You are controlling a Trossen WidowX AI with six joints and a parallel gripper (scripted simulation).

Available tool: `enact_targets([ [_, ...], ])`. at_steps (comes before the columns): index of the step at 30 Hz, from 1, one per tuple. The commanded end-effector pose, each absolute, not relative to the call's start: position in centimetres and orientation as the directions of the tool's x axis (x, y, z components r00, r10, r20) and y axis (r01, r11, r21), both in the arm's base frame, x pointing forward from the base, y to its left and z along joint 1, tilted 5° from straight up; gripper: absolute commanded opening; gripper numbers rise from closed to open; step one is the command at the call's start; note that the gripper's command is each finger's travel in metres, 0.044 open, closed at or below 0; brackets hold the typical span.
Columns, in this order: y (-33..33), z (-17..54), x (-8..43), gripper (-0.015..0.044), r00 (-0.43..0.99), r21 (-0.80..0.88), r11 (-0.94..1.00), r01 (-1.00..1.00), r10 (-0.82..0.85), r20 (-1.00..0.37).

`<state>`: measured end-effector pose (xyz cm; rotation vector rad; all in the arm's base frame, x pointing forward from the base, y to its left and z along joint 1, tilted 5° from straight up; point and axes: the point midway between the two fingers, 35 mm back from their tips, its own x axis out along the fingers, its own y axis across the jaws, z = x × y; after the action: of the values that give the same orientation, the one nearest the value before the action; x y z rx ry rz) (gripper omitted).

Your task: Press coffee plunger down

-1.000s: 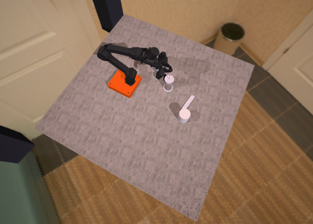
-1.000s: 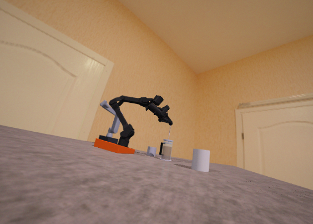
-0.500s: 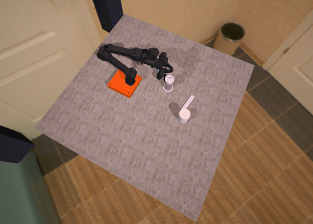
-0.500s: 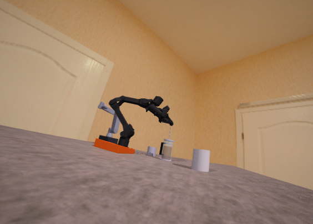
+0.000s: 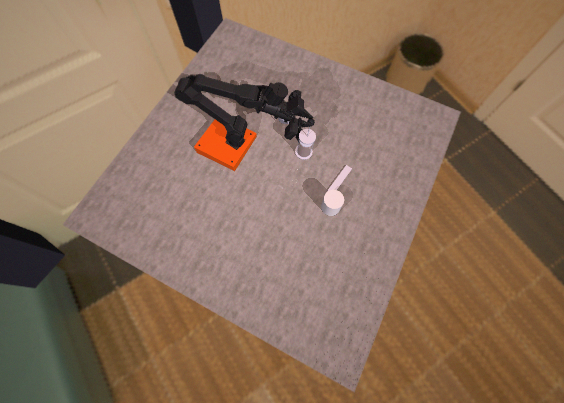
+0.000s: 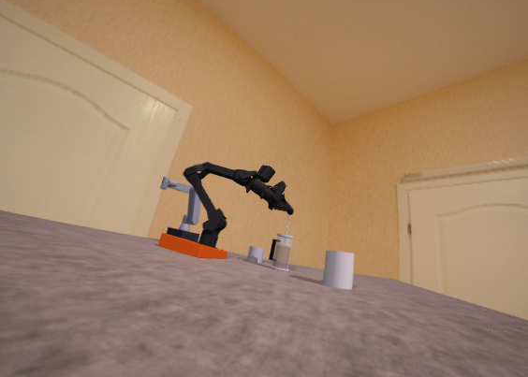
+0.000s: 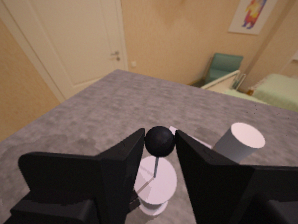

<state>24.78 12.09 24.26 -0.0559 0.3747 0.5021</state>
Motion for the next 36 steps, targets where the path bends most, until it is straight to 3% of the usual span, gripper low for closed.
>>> enact_targets([
  [1, 12.1, 21.5, 24.7, 0.012, 0.789, 0.047, 0.879, -0.474, 0.448, -0.422],
  [36, 13.3, 16.7, 26.1, 0.012, 0.789, 0.048, 0.879, -0.474, 0.448, -0.42],
])
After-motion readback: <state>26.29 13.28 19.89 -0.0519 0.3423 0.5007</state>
